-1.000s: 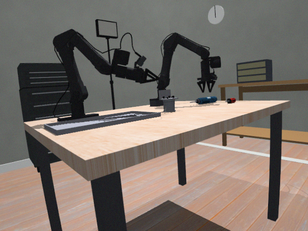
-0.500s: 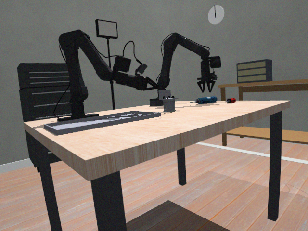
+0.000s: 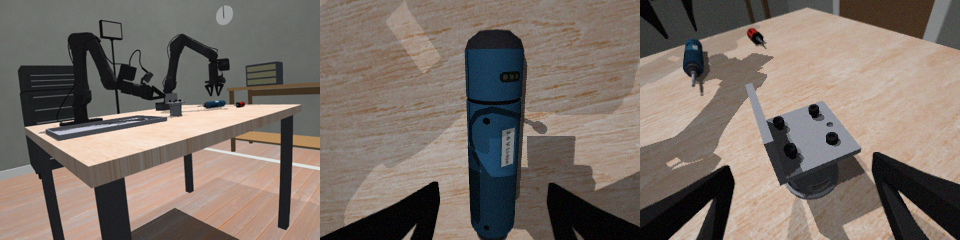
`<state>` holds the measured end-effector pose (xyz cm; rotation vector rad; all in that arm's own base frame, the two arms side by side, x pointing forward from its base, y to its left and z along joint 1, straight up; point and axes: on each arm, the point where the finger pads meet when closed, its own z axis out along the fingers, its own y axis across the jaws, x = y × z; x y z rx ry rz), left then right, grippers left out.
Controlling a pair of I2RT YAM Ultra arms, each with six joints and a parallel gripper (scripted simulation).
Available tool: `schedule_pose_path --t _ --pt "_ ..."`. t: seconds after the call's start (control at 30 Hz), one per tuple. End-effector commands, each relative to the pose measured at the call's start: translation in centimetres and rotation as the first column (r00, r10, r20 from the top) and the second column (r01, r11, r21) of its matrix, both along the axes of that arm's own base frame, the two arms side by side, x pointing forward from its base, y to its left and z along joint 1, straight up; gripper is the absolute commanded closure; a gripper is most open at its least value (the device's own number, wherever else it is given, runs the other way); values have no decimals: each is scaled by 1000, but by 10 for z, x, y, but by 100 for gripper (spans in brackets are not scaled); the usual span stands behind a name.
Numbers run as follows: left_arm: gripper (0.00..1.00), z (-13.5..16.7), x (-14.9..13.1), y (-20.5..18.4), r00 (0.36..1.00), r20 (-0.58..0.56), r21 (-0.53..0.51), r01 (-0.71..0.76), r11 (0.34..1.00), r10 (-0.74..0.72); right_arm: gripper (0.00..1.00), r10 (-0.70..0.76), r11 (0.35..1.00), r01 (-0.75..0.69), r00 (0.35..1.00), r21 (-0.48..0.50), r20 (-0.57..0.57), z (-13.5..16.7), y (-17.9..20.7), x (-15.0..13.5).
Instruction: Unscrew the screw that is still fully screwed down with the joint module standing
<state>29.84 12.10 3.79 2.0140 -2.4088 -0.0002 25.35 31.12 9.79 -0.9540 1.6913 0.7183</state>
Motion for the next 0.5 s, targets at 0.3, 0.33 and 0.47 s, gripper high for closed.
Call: schedule_pose_path --t 0.3,0.33,0.47 --pt "35 4 3 3 1000 13 16 0 1000 0 14 -10 1000 9 1000 14 28 -14 -2 2" --pt "35 4 3 3 1000 13 16 0 1000 0 14 -10 1000 9 1000 14 28 -17 -3 2" --pt "35 4 3 3 1000 13 16 0 1000 0 14 -10 1000 9 999 19 33 -24 -1 3"
